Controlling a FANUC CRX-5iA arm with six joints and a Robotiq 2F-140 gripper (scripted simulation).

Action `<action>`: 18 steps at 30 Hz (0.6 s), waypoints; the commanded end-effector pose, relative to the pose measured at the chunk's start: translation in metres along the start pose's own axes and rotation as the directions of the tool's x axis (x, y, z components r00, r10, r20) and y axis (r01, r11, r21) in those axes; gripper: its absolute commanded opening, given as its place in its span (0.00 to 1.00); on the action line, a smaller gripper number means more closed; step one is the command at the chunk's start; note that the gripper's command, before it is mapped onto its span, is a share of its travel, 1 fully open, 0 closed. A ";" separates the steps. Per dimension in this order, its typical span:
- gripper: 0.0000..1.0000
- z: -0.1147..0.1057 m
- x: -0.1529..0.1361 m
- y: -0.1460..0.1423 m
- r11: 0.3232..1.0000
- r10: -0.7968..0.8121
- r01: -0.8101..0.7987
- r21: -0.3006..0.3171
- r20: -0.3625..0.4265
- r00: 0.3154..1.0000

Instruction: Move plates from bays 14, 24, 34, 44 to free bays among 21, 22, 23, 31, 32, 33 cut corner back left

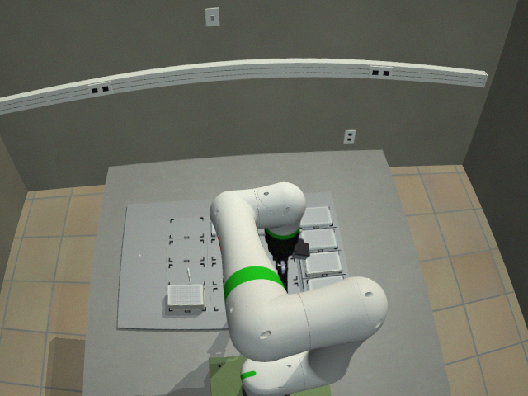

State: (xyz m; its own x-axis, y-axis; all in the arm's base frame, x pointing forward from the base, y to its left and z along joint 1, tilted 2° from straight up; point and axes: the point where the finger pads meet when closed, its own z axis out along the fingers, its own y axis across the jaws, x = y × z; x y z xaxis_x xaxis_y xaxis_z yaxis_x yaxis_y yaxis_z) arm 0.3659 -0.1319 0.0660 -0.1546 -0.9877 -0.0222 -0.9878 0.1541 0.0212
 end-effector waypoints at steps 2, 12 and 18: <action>1.00 -0.001 0.022 -0.001 1.000 -0.001 0.001 0.001 0.000 1.000; 1.00 -0.002 0.054 -0.001 1.000 -0.001 0.001 0.001 0.000 1.000; 1.00 -0.003 0.078 -0.001 1.000 -0.001 0.001 0.001 0.000 1.000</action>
State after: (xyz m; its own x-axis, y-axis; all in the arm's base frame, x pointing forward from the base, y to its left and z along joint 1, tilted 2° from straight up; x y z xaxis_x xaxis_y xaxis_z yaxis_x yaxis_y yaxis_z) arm 0.3562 -0.1949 0.0664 -0.1545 -0.9877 -0.0221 -0.9878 0.1541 0.0212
